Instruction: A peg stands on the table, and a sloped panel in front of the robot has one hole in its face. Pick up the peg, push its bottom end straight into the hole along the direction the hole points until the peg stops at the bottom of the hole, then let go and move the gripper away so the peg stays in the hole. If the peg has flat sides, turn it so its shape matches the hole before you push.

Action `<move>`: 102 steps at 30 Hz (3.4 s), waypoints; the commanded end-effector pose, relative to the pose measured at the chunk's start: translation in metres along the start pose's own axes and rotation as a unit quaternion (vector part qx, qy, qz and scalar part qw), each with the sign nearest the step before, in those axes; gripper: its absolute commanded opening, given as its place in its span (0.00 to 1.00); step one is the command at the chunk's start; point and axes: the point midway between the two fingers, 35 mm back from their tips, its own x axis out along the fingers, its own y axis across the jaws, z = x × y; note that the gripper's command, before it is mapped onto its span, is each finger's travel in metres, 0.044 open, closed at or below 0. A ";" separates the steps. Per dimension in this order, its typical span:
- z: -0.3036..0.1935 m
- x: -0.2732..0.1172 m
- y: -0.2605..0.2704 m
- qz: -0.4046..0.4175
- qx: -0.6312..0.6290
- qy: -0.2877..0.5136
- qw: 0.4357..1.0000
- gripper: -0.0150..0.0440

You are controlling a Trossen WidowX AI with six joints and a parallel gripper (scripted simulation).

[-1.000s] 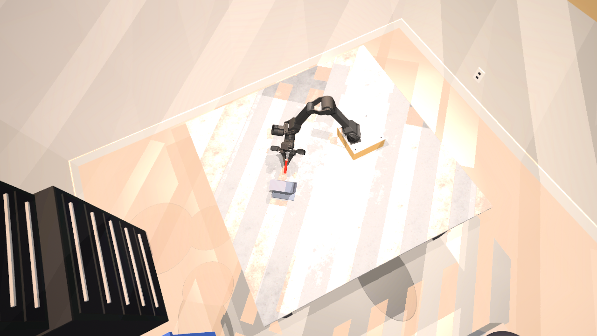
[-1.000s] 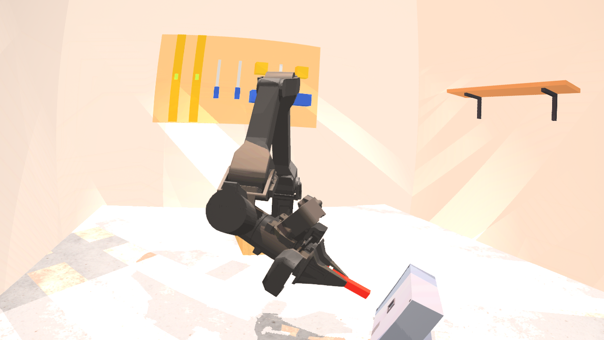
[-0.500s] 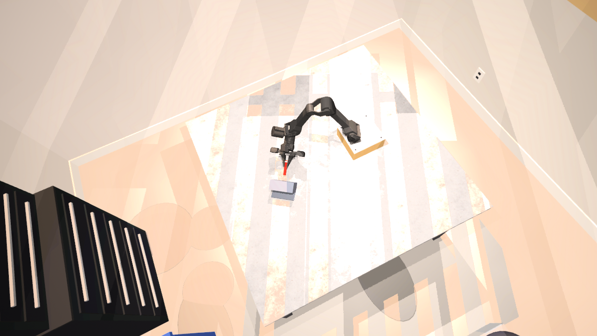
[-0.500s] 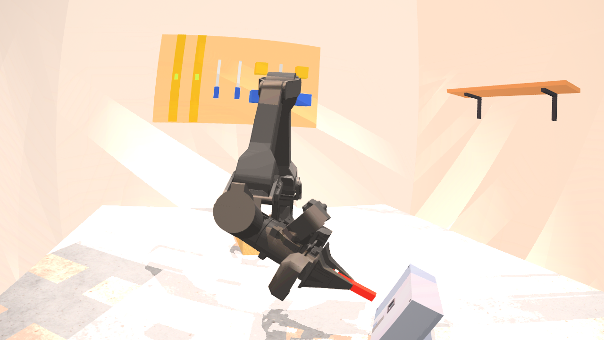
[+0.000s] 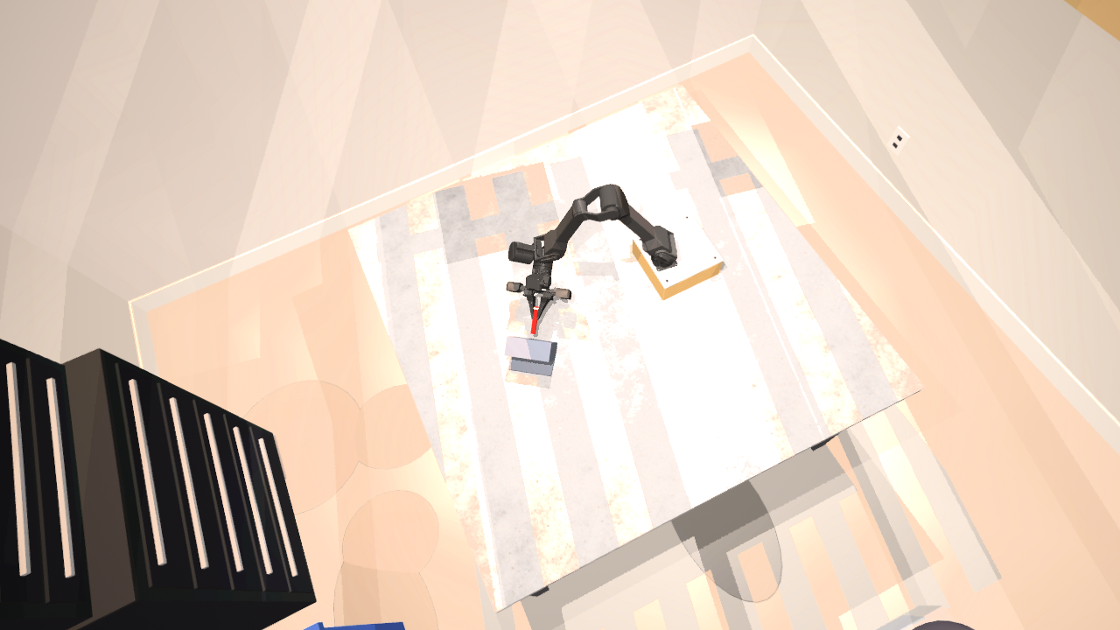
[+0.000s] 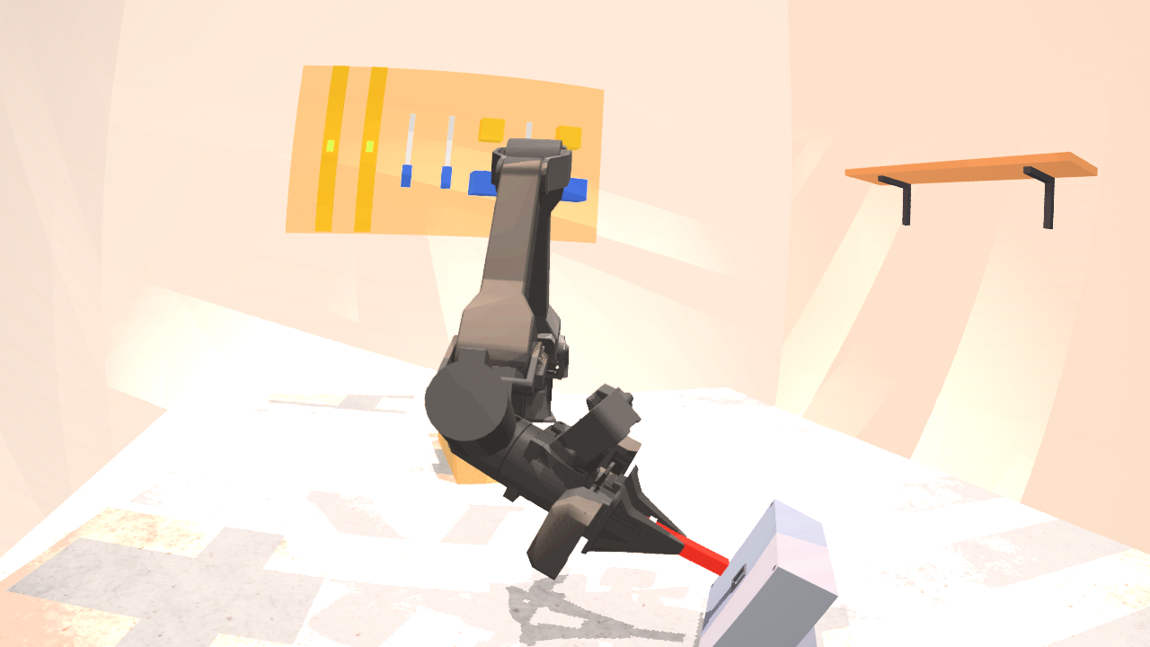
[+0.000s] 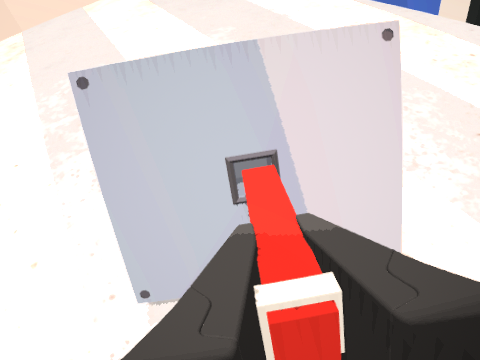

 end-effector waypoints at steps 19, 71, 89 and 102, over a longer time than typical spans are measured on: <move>0.000 0.006 0.000 0.000 0.000 0.000 1.000 0.25; -0.003 0.030 0.001 0.000 0.000 -0.001 1.000 0.25; -0.004 0.041 0.001 0.000 0.000 -0.002 1.000 0.25; -0.003 0.041 0.002 0.002 -0.002 -0.003 1.000 0.25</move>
